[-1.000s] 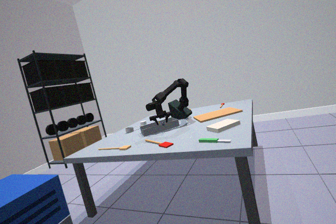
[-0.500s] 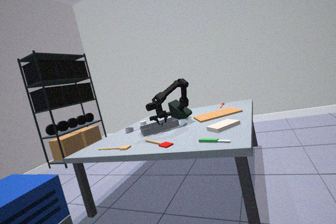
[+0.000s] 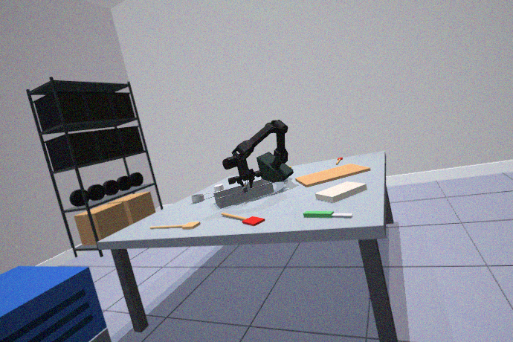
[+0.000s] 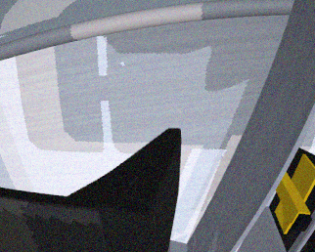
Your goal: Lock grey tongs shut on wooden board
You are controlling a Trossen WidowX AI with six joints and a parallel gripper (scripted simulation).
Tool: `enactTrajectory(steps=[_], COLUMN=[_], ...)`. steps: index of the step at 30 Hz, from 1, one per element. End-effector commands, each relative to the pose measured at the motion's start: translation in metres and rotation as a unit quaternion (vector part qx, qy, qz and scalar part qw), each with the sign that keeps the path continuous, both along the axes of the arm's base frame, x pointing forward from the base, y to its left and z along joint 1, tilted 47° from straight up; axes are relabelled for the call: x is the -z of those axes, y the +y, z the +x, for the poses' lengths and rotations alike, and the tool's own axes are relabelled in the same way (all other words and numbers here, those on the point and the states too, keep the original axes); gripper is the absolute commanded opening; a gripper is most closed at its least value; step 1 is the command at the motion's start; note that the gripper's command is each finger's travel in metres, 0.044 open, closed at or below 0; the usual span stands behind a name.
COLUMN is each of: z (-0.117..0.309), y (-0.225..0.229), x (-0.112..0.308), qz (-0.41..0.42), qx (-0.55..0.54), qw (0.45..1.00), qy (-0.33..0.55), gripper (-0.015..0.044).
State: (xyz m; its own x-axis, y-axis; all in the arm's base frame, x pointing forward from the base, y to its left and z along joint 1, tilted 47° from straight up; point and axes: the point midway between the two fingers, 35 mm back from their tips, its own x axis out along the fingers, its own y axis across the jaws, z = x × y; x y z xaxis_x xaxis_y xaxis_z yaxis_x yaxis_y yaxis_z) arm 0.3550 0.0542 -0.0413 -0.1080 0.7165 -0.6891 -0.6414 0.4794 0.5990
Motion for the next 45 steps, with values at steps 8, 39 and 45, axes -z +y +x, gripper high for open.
enactTrajectory(steps=[8,39,45], z=[0.000,0.014,0.014], y=[-0.001,-0.095,-0.095], x=[0.000,-0.089,-0.089], qz=[-0.002,-0.002,-0.002], qx=[0.000,0.003,0.003], qw=[1.000,1.000,1.000], qy=[-0.001,0.002,0.002], gripper=[0.0041,-0.0150,-0.0150])
